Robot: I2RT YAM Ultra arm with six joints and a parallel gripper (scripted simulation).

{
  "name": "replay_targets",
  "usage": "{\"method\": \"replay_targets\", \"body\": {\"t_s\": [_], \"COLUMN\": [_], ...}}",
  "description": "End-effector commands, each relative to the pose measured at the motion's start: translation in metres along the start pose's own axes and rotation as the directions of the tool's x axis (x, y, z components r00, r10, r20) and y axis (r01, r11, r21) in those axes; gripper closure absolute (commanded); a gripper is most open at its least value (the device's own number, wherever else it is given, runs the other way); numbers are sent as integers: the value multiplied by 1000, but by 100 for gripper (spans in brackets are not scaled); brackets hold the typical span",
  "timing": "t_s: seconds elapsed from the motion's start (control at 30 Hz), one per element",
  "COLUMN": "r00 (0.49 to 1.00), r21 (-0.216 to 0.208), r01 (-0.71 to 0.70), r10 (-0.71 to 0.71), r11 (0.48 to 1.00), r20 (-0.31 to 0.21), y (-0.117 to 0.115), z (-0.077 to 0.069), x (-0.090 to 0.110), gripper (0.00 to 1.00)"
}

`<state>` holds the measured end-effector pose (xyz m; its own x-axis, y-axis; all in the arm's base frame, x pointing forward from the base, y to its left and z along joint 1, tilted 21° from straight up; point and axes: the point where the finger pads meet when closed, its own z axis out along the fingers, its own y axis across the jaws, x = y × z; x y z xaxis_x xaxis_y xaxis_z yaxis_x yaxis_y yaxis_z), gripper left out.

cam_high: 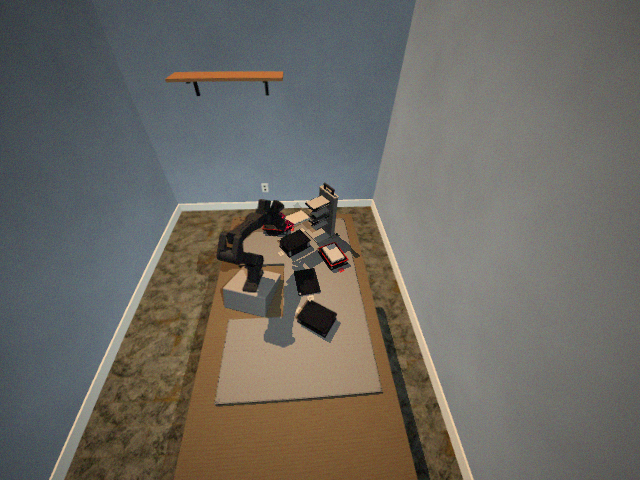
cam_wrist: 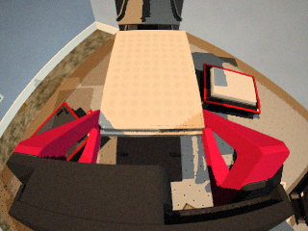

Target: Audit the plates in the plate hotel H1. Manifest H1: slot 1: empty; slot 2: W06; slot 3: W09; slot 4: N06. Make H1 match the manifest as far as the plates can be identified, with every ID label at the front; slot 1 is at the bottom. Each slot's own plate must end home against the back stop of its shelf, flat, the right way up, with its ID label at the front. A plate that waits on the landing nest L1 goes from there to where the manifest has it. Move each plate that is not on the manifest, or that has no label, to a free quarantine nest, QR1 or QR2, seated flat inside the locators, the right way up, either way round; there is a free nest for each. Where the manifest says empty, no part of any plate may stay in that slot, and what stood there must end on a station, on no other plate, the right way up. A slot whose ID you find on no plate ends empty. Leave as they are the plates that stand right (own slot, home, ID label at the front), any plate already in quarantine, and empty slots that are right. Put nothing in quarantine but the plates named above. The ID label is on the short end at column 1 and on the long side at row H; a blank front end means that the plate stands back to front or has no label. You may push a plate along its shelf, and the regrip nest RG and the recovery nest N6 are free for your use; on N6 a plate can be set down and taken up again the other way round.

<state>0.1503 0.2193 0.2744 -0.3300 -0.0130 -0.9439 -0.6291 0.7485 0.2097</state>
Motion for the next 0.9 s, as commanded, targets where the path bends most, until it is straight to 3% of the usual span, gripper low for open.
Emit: {"method": "replay_targets", "body": {"t_s": [0.0,0.13,0.17,0.23,0.63,0.7,0.73,0.87], "r00": [999,999,997,999,999,999,997,999], "r21": [-17,-17,-28,-17,-17,-17,-26,-17], "r01": [-21,-20,-35,-20,-19,-19,-30,-18], "r10": [21,21,37,21,19,19,32,19], "r11": [1000,1000,999,1000,1000,1000,999,1000], "r20": [43,43,69,43,44,44,69,45], "y": [5,5,3,5,4,4,3,4], "z": [1,2,-4,5,15,15,9,19], "x": [-21,-22,-29,-24,-31,-31,-38,-34], "gripper": [14,14,14,14,14,14,14,14]}}
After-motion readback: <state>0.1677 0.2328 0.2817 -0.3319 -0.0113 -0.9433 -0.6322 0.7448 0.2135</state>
